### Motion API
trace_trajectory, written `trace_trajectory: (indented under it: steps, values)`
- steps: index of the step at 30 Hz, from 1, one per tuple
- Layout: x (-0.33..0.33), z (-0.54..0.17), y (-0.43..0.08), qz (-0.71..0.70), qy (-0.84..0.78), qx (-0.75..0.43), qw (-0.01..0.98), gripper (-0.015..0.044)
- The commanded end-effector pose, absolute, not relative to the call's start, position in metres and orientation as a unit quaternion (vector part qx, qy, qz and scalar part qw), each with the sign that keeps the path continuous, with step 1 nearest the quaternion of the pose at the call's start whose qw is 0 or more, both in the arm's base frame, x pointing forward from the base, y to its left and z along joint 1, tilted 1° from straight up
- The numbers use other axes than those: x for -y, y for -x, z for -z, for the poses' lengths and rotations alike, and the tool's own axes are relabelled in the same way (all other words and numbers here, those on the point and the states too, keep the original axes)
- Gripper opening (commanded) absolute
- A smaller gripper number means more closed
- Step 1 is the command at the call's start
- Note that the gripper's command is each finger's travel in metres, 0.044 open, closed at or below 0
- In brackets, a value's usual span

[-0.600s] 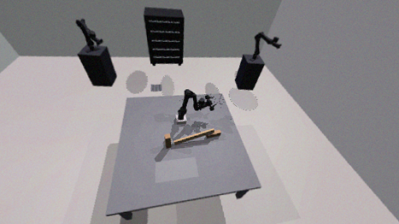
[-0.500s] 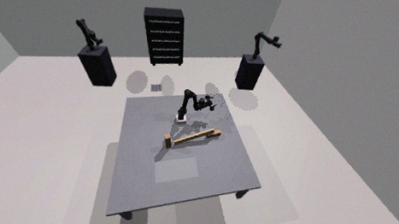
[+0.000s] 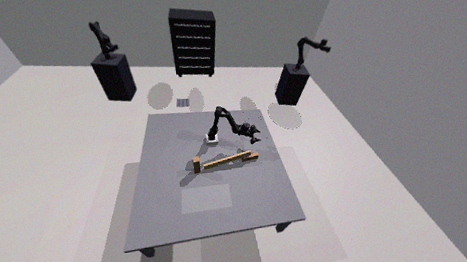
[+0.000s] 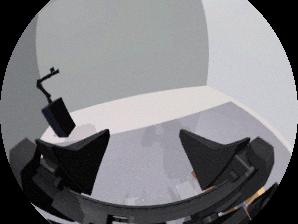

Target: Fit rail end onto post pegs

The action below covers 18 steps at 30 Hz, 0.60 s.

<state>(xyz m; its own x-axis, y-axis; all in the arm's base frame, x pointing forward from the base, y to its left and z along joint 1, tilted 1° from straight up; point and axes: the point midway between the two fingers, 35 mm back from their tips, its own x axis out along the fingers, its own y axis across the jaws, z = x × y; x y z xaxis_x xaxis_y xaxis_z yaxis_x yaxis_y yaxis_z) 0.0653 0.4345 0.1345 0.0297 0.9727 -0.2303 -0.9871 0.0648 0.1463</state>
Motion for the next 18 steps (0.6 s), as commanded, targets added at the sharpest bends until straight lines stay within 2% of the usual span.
trace_trajectory:
  steps: [1,10,18]
  values:
    - [-0.427,-0.13,-0.122,-0.638,0.104,-0.128,0.752,0.044]
    - [-0.354,-0.122,-0.257,-0.527,0.303,-0.166,0.777,0.044]
    - [-0.243,-0.096,-0.322,-0.474,0.473,-0.259,0.696,0.044]
